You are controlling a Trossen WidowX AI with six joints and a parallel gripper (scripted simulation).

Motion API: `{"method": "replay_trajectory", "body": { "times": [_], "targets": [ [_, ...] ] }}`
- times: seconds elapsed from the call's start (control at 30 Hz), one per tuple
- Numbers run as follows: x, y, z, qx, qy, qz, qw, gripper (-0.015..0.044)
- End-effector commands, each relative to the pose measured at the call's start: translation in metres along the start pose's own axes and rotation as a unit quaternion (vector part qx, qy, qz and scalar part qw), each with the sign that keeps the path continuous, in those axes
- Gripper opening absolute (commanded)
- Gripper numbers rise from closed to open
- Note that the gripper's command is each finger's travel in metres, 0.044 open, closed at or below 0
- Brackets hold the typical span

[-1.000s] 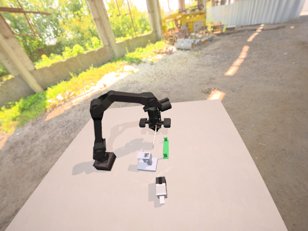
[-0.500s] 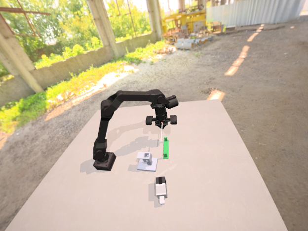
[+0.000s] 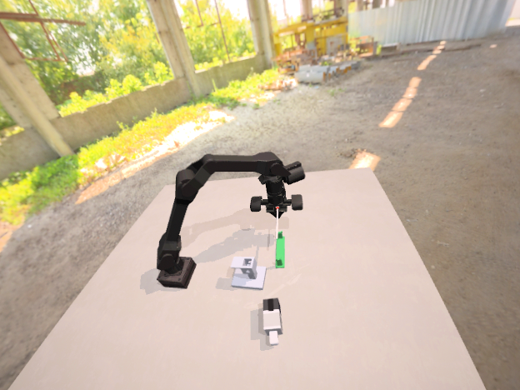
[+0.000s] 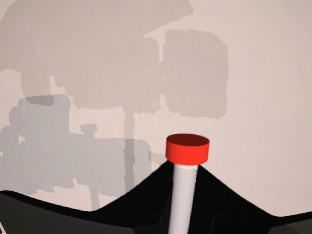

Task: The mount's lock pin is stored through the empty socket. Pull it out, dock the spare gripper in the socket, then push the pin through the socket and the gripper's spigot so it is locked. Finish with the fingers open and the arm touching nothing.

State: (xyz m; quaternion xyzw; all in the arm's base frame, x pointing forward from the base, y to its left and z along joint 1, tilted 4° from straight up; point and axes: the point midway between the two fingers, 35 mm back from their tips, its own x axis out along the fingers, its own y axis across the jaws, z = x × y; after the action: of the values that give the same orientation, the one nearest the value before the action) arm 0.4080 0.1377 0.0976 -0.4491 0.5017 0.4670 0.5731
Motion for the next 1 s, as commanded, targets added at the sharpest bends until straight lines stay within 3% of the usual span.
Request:
{"method": "replay_trajectory", "body": {
  "times": [0.0, 0.97],
  "targets": [
    [0.008, 0.0, -0.001, -0.002, 0.001, 0.002, 1.0, 0.0],
    [0.051, -0.002, -0.005, -0.003, -0.006, -0.013, 1.0, 0.0]
  ]
}}
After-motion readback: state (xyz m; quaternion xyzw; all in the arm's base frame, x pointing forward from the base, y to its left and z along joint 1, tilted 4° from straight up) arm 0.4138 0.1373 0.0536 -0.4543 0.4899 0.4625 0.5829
